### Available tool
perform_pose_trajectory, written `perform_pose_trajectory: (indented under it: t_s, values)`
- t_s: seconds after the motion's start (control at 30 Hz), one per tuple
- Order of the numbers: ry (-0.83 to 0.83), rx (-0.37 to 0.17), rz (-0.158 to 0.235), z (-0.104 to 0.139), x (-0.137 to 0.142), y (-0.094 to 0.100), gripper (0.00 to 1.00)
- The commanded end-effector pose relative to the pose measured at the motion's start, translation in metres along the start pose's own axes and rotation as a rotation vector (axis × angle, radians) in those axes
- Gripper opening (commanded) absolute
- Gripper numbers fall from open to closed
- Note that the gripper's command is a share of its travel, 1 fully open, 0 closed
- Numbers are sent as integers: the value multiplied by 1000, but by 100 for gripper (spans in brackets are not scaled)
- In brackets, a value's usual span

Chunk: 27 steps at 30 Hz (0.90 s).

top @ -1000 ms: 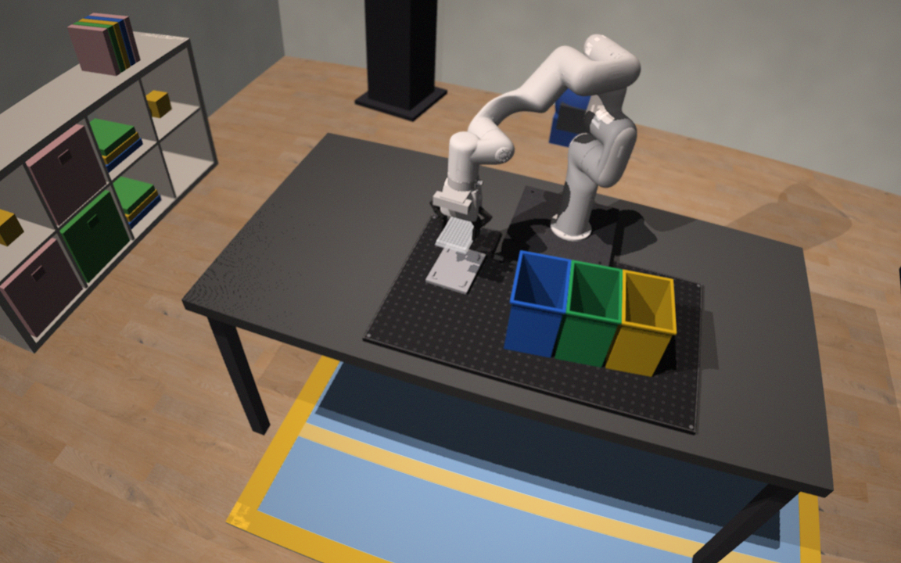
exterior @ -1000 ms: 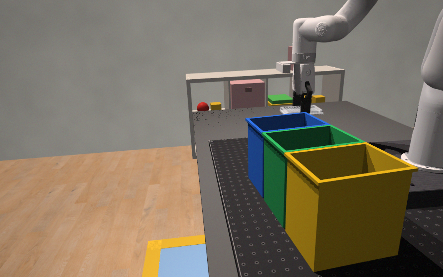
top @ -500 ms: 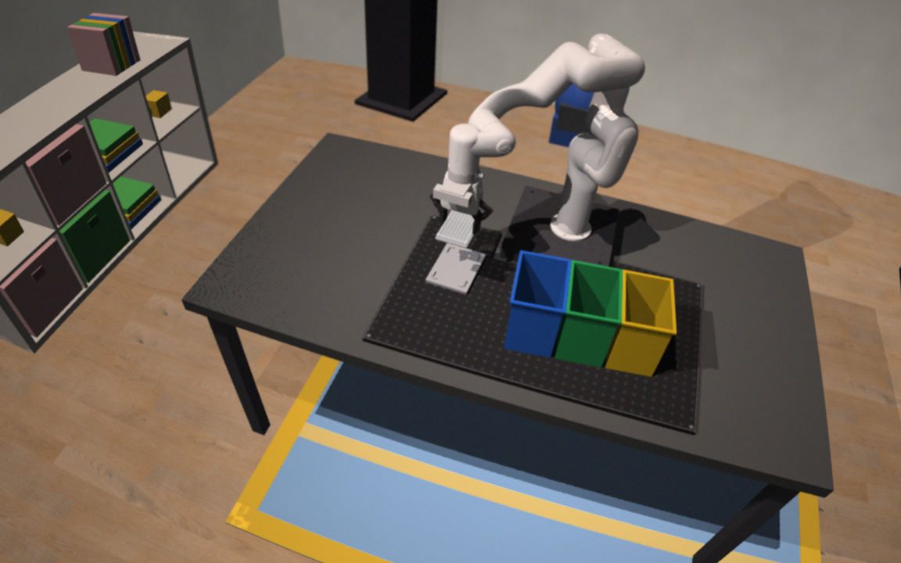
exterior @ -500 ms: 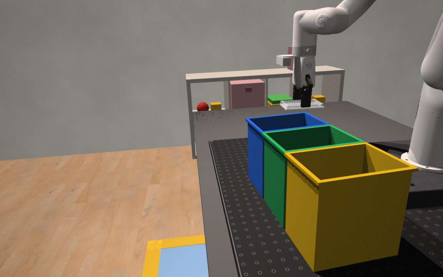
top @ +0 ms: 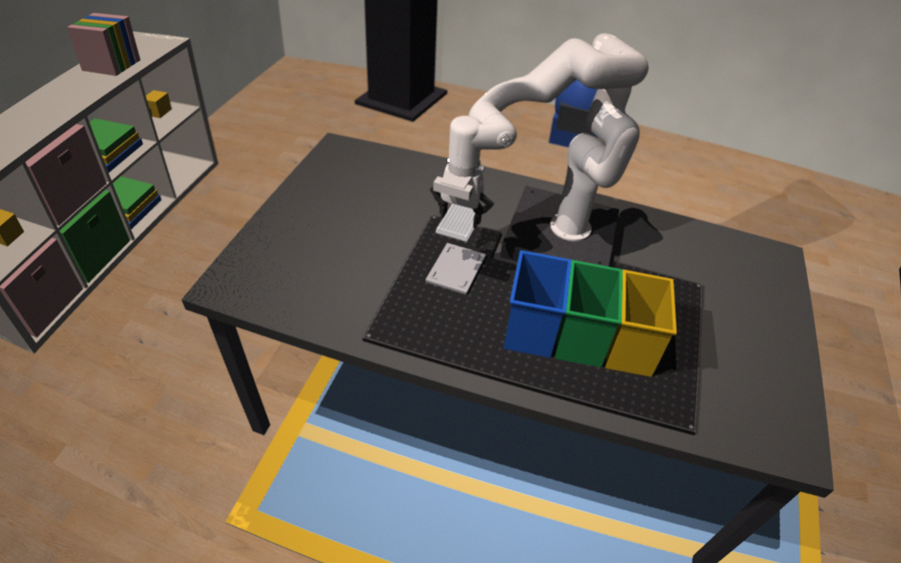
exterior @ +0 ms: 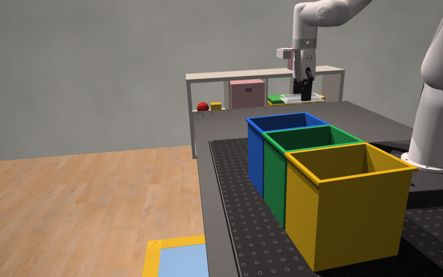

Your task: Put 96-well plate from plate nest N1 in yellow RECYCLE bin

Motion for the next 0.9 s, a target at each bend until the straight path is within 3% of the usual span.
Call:
perform_pose_trajectory:
  t_s: [0.0, 0.87]
  values:
    - [0, 2, 3, -1, 1, 8, 0]
    - [0, 2, 3, -1, 1, 44, 0]
Point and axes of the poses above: the point where the finger pads meet when closed, its own y axis back along the fingers, its own x axis across the jaws, z = x × y, the point moved 4 cm from there along y, back along the fingers, and after that the axes turned 13 degrees about y, right-handed, at the moved point
